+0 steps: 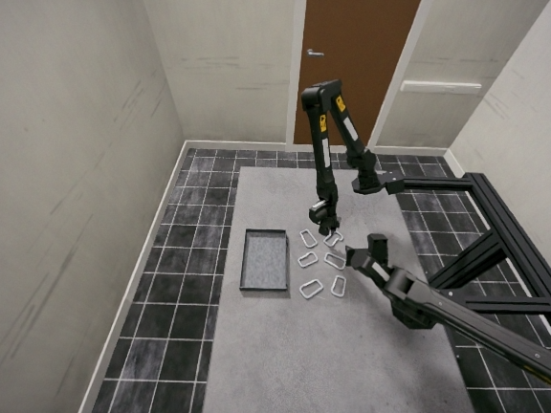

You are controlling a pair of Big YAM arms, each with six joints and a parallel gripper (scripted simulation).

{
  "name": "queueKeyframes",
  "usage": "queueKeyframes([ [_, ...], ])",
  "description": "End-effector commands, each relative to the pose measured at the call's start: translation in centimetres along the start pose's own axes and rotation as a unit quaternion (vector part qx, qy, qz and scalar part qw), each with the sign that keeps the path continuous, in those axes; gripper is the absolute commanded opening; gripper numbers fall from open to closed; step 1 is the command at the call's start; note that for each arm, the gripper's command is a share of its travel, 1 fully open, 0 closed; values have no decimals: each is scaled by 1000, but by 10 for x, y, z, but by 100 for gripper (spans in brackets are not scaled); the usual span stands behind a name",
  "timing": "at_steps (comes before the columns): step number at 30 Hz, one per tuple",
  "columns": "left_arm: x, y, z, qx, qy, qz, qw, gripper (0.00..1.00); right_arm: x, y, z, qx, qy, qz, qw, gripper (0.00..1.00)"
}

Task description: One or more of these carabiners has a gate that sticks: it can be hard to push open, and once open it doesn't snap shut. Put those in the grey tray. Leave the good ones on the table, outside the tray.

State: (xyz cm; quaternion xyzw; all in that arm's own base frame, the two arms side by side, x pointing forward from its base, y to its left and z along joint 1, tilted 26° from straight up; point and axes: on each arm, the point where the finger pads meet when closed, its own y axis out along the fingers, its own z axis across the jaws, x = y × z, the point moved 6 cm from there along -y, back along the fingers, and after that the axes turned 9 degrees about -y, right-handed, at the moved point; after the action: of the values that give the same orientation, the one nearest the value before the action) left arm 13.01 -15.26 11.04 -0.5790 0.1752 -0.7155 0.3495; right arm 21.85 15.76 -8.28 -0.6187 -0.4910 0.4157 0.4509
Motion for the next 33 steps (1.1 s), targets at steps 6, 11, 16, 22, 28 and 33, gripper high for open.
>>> queueKeyframes([
  [6,2,-1,2,0,8,-1,1000,100,4,12,3,-56,208,5,977,31],
  [11,2,-1,2,0,8,-1,1000,100,5,15,1,-77,270,0,960,31],
  [16,2,-1,2,0,8,-1,1000,100,-2,19,7,-95,283,11,954,31],
  [22,2,-1,2,0,8,-1,1000,100,-23,22,27,-92,223,52,969,31],
  [28,2,-1,2,0,8,-1,1000,100,-18,24,14,-97,236,39,966,31],
  [33,2,-1,2,0,8,-1,1000,100,-18,33,12,-94,231,44,967,31],
])
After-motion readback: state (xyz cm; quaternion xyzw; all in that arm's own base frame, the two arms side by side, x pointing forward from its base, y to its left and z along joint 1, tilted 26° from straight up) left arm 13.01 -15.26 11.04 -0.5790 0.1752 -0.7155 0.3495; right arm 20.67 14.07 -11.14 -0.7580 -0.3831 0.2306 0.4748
